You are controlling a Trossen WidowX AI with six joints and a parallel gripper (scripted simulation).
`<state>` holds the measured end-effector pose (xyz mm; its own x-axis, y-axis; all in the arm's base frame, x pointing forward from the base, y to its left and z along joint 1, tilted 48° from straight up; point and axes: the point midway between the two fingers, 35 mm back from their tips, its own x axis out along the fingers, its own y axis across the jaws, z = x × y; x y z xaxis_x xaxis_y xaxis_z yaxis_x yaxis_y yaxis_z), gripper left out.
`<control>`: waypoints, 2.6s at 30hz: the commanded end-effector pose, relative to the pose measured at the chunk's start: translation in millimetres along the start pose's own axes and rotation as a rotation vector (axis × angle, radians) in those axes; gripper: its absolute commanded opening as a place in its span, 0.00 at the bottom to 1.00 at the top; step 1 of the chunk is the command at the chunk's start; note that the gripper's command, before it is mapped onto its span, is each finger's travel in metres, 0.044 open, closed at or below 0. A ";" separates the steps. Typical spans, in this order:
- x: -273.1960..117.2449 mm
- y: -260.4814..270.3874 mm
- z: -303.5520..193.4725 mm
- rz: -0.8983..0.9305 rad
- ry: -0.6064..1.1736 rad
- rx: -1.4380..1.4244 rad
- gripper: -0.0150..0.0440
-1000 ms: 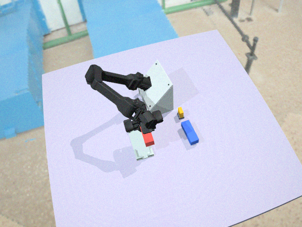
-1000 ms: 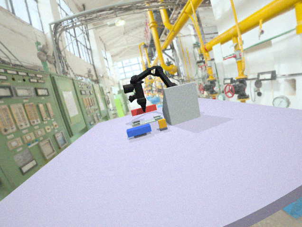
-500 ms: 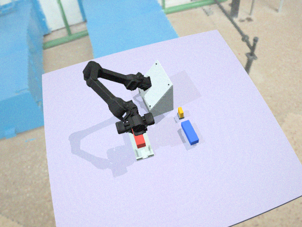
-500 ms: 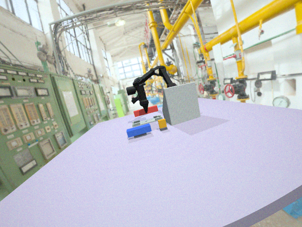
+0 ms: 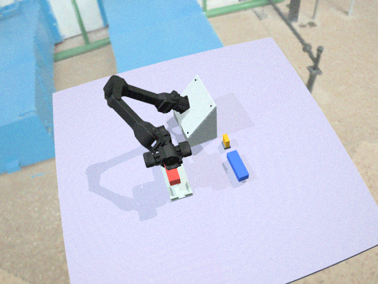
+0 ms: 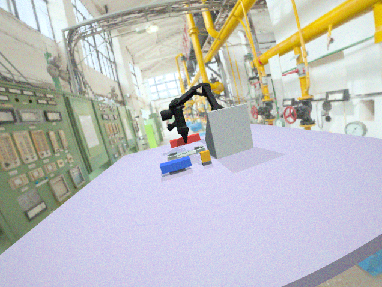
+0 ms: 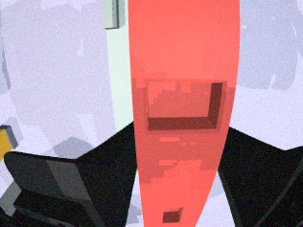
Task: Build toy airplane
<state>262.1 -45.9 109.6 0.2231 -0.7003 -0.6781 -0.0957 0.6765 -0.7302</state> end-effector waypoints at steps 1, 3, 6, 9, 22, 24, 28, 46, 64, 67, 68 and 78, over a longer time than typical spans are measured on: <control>0.0 -1.0 0.1 -0.004 -0.002 -0.002 0.58; 0.0 -1.0 0.1 -0.004 -0.002 -0.002 0.58; 0.0 -1.0 0.1 -0.004 -0.002 -0.002 0.58; 0.3 -1.0 0.1 -0.004 -0.002 -0.002 0.58; 20.2 -1.1 1.0 -0.003 -0.002 -0.002 0.58; 23.4 -1.3 0.9 -0.003 -0.002 -0.002 0.58; 29.8 -1.7 0.8 -0.004 -0.002 -0.002 0.58; 38.0 -3.5 0.7 -0.010 -0.004 0.003 0.53; 38.0 -3.5 0.7 -0.010 -0.004 0.003 0.88; 38.0 -3.5 0.7 -0.010 -0.004 0.003 1.00; 38.0 -3.5 0.7 -0.010 -0.004 0.003 1.00; 17.1 -0.6 4.5 0.001 -0.003 0.002 1.00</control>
<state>269.4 -71.4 88.7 0.2183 -0.7060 -0.6737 -0.0952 0.6717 -0.7347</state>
